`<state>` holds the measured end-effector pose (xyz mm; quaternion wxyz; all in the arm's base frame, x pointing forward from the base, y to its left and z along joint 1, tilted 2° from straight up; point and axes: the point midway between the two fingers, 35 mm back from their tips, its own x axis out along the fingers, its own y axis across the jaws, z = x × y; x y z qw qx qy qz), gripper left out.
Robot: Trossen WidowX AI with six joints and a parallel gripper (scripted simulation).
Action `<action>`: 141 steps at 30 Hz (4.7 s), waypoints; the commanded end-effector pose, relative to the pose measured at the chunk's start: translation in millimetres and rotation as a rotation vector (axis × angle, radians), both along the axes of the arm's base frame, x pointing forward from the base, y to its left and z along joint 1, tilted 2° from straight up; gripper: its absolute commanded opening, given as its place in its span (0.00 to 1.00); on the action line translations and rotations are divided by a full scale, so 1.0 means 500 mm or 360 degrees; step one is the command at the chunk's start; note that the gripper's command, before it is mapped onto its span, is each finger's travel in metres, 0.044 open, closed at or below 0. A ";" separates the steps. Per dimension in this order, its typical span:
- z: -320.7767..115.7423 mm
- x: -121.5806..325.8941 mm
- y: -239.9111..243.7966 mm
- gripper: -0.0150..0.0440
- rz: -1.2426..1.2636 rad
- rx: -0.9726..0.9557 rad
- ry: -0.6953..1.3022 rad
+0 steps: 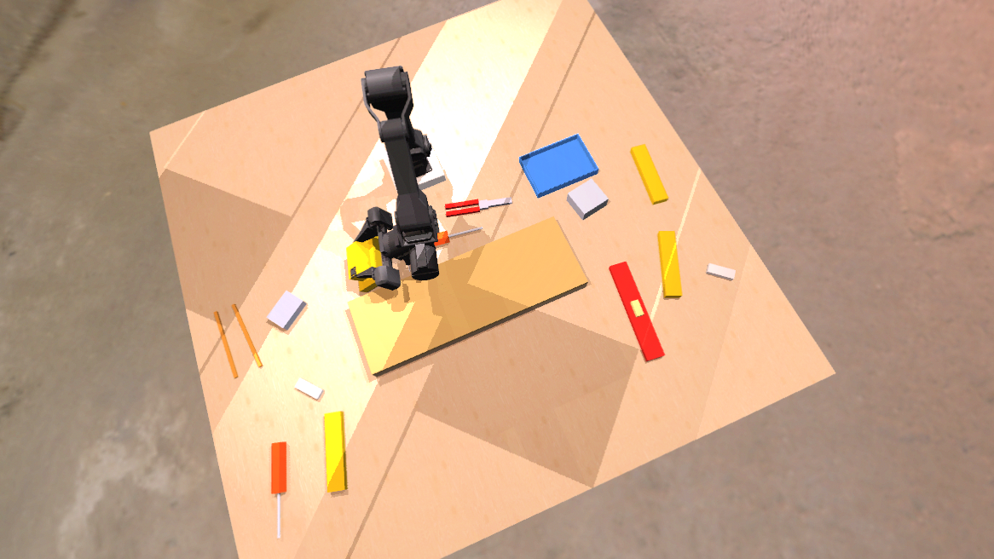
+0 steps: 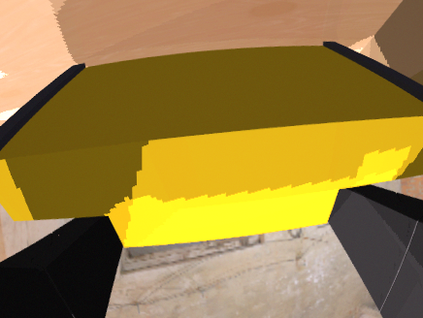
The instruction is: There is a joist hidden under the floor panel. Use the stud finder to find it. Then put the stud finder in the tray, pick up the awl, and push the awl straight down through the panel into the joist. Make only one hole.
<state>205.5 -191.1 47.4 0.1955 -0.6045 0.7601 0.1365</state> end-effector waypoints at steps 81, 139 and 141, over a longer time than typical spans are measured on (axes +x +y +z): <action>-0.011 0.003 0.012 0.90 0.0000 -0.0001 0.0001; -0.011 0.003 0.012 0.90 0.0000 -0.0001 0.0001; -0.011 0.003 0.013 0.90 0.0000 -0.0001 0.0001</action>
